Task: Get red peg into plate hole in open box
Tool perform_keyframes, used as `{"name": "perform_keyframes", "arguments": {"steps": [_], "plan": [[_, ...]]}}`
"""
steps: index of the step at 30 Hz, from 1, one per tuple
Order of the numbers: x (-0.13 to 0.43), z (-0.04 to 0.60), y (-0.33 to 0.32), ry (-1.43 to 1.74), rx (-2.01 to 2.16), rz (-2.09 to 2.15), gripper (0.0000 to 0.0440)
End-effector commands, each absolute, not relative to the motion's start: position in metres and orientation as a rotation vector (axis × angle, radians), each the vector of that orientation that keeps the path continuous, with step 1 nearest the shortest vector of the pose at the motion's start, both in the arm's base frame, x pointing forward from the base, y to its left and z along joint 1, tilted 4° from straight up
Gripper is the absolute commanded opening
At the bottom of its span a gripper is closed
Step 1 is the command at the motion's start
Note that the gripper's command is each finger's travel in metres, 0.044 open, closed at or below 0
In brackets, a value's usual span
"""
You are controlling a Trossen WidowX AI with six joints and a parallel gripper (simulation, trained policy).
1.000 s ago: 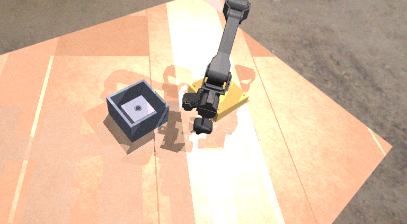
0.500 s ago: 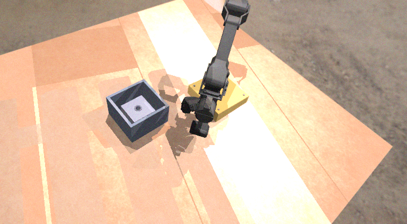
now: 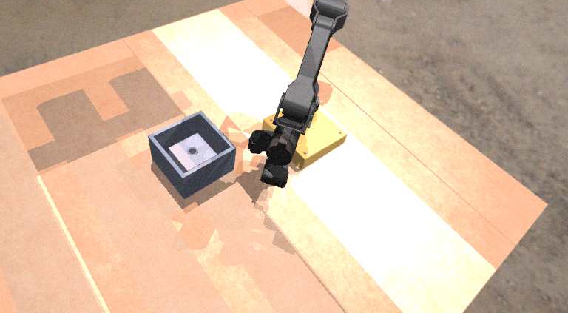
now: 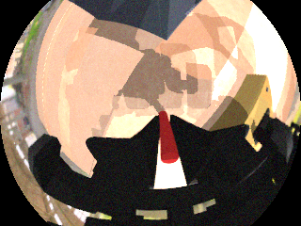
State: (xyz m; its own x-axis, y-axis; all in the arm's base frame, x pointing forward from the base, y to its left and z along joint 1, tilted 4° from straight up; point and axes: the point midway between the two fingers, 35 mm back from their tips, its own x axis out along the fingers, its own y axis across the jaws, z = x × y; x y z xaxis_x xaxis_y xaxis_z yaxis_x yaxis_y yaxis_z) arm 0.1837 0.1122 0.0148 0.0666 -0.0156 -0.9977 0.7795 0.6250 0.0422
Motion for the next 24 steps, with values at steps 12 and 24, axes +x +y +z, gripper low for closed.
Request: {"name": "perform_keyframes", "arguments": {"steps": [12,24], "plan": [[0.216,0.064,0.091,1.264,0.607,-0.629,0.0],[0.252,0.105,0.064,1.182,0.596,-0.648,0.0]]}}
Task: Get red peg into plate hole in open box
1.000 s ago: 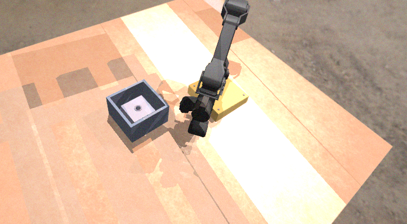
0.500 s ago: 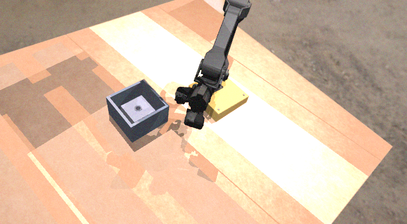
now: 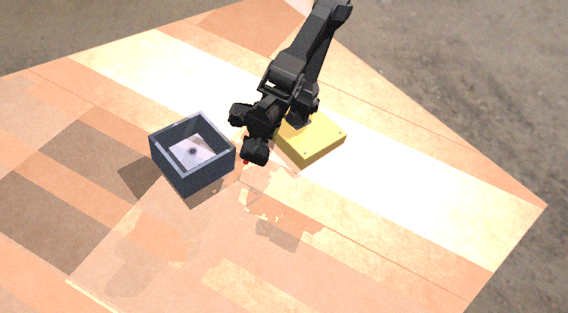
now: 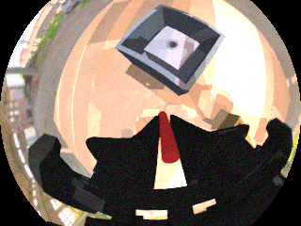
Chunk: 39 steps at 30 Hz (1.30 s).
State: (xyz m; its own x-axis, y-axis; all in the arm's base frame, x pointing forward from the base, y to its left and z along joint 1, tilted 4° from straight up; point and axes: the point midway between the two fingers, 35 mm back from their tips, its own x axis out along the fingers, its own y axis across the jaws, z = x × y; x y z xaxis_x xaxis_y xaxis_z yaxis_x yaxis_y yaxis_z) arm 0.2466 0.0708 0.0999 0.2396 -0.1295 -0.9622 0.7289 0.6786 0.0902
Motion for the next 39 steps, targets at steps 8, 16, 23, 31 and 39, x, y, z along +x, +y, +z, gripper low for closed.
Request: {"name": "perform_keyframes", "arguments": {"steps": [8,16,23,31,39], "plan": [[0.272,0.115,0.036,1.157,0.621,-0.696,0.0],[0.289,0.118,0.007,1.136,0.655,-0.741,0.0],[0.303,0.114,-0.018,1.126,0.689,-0.778,0.0],[0.315,0.103,-0.04,1.131,0.727,-0.809,0.0006],[0.323,0.083,-0.053,1.164,0.751,-0.827,0.0008]]}}
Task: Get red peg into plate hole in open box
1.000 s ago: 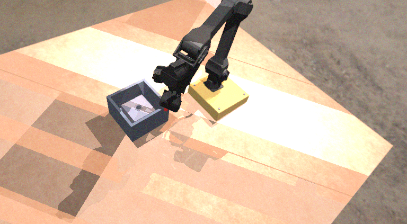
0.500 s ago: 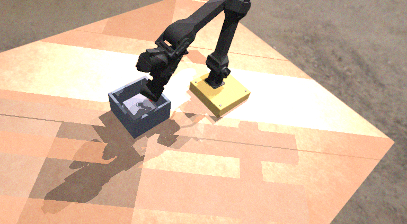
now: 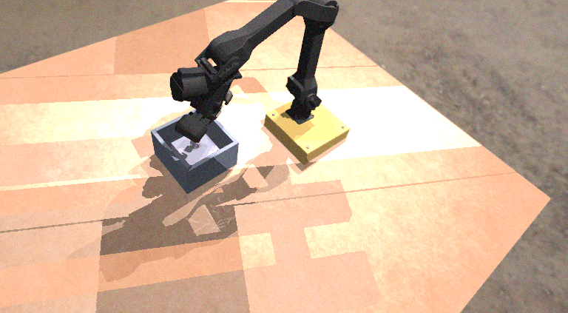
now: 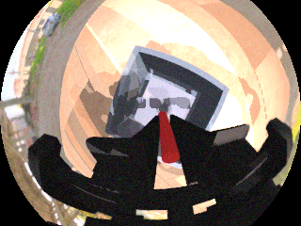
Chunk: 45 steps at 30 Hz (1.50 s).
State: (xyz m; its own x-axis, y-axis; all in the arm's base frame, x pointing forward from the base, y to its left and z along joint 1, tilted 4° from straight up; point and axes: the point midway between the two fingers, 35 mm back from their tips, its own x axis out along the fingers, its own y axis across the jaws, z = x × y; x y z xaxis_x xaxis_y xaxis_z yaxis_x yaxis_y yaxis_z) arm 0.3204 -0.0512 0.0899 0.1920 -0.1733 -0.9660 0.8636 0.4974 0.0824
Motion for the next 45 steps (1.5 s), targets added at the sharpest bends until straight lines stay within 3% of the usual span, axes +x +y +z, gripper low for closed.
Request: {"name": "perform_keyframes", "arguments": {"steps": [1,4,9,14,27,45], "plan": [[0.323,0.08,-0.054,1.171,0.751,-0.829,0.0008],[0.324,0.069,-0.056,1.192,0.745,-0.833,0.0031],[0.326,0.056,-0.061,1.232,0.716,-0.832,0.0138],[0.333,0.053,-0.065,1.244,0.704,-0.833,0.0149],[0.366,0.059,-0.087,1.212,0.666,-0.808,0.0436],[0.4,0.082,-0.131,1.046,0.656,-0.833,0.044]]}}
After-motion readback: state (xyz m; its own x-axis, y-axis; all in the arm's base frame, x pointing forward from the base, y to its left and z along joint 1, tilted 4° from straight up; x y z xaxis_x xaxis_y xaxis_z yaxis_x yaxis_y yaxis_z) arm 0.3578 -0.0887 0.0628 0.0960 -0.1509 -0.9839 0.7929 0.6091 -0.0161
